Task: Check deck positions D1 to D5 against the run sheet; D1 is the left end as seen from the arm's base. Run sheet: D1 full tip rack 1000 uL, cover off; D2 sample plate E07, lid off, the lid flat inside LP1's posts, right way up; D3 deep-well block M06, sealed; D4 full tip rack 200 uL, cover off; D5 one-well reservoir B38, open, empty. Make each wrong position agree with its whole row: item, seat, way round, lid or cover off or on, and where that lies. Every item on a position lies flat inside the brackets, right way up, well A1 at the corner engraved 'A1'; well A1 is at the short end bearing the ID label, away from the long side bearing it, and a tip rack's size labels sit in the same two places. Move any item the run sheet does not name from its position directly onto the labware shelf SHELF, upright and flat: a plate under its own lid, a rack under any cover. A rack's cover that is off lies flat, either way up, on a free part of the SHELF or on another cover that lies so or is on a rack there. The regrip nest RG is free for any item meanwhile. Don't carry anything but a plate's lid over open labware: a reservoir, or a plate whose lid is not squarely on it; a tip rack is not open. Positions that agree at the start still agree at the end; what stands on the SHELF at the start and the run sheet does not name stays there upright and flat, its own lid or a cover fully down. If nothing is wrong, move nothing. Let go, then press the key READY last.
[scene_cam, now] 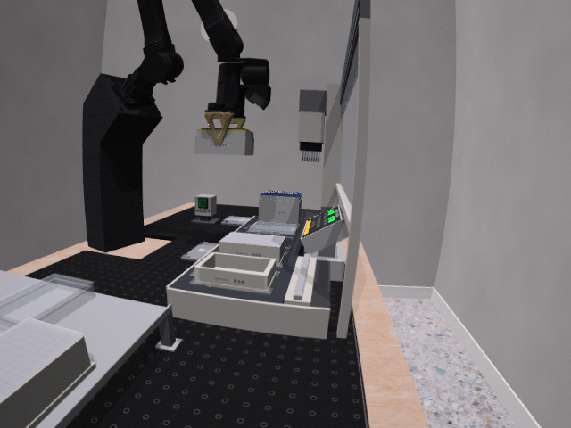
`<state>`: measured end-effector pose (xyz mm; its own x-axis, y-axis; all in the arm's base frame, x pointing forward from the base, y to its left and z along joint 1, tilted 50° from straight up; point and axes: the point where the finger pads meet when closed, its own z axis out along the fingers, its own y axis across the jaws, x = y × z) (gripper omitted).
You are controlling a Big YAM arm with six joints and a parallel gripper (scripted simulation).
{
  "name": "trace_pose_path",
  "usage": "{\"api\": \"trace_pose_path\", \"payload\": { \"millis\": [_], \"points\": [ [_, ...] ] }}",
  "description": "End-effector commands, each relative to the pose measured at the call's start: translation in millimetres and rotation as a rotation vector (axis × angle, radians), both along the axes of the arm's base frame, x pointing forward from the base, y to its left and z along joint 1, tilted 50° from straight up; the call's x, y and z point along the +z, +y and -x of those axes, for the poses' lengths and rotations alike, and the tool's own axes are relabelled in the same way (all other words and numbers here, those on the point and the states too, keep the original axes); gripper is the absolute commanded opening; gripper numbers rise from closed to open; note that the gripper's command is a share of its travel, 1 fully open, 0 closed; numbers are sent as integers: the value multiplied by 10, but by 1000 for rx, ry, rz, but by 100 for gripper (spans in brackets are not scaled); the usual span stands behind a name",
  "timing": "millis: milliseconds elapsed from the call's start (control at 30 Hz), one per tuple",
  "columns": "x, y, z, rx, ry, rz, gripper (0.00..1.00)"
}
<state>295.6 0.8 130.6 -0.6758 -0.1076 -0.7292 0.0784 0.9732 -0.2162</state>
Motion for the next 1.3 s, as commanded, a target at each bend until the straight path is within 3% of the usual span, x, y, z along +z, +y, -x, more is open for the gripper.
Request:
{"api": "trace_pose_path", "payload": {
  "millis": [0, 67, 367, 433, 467, 633, 667, 1133, 1267],
  "points": [
    [29, 28, 53, 5, -48, -14, 0],
    [29, 28, 53, 5, -48, -14, 0],
    [-354, -36, 382, 3, -23, -10, 0],
    [-354, -36, 382, 6, -22, -7, 0],
    [-169, -14, 298, 7, -55, -15, 0],
    [-159, -17, 291, 5, -61, -16, 0],
    [-344, -39, 369, -12, -30, -27, 0],
    [-273, -36, 337, -192, -98, -237, 0],
    [-273, -35, 337, -217, -106, -267, 0]
  ]
}}
